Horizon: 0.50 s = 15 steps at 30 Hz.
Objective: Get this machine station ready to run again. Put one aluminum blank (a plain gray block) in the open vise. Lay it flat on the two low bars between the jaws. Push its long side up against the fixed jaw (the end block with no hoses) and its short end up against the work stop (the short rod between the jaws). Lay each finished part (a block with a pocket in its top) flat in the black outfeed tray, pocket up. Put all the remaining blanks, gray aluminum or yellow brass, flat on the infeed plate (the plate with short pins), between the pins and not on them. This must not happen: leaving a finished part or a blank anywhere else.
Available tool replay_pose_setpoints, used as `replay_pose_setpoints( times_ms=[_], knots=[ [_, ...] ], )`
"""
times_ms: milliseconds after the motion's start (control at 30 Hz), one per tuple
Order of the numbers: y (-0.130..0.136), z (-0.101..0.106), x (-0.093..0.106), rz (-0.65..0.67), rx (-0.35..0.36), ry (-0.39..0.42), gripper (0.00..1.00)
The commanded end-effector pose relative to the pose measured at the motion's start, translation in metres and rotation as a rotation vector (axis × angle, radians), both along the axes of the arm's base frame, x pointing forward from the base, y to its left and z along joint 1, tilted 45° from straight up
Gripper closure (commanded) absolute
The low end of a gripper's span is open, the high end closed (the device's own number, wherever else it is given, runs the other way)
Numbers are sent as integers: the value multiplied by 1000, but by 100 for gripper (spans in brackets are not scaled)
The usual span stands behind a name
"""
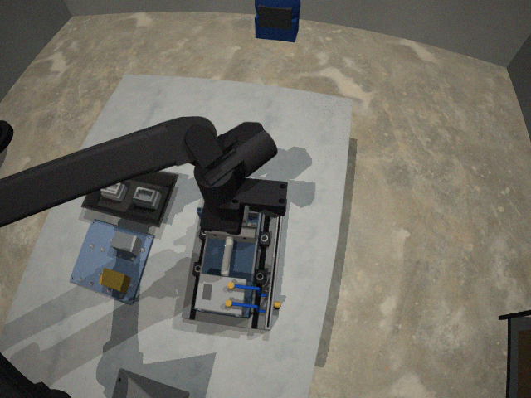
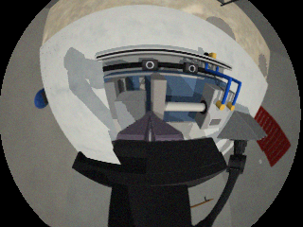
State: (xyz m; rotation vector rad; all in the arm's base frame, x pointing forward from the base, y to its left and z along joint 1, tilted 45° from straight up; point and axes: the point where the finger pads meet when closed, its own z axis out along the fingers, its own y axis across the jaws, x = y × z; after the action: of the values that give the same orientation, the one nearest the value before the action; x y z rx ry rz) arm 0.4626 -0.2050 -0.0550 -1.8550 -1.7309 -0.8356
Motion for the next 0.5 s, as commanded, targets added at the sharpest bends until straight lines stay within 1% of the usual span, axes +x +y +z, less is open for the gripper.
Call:
replay_pose_setpoints(
  times_ms=[0, 467],
  knots=[
    [0, 2, 20, 11, -8, -17, 100],
    [-1, 2, 25, 11, -13, -23, 100]
  ],
)
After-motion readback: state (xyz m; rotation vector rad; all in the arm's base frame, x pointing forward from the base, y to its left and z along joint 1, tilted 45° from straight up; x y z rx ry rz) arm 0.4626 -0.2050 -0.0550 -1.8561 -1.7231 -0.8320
